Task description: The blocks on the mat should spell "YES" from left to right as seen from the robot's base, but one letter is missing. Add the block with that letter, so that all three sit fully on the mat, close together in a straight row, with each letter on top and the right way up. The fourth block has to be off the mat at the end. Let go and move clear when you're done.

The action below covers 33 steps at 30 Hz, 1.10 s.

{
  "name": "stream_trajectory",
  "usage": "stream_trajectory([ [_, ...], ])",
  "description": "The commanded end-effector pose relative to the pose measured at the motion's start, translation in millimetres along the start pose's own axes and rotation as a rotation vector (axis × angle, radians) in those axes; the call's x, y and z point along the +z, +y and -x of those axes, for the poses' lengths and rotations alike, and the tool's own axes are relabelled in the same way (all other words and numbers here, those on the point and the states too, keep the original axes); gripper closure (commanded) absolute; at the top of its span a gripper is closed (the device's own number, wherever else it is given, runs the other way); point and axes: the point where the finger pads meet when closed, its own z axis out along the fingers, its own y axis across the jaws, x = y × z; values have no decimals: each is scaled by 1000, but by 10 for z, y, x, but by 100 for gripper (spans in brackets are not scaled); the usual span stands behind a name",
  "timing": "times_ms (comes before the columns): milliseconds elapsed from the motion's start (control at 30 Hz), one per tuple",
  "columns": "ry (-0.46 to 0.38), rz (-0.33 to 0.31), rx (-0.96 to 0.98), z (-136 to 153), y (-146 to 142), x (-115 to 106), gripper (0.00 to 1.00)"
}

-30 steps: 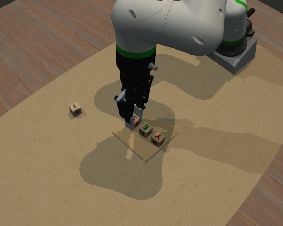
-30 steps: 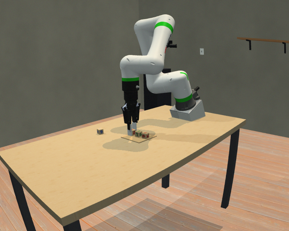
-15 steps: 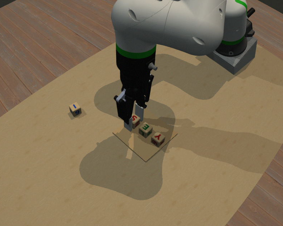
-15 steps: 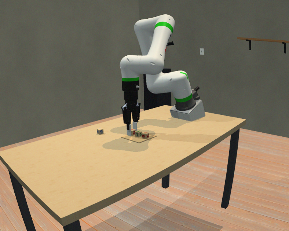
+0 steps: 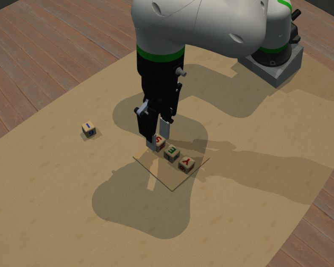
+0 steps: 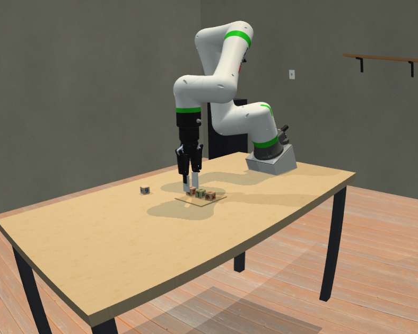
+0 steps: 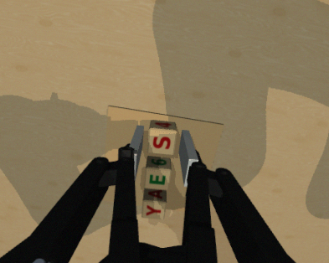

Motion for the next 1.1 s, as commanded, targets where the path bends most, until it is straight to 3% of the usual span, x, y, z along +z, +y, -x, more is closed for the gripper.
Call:
stream_trajectory([
  [0, 0, 0, 0, 1, 0, -215, 72],
  [67, 0, 0, 0, 1, 0, -215, 72],
  [400, 0, 0, 0, 1, 0, -672, 72],
  [667, 0, 0, 0, 1, 0, -725, 72],
  [700, 0, 0, 0, 1, 0, -725, 0],
  [1067, 0, 0, 0, 1, 0, -725, 0],
])
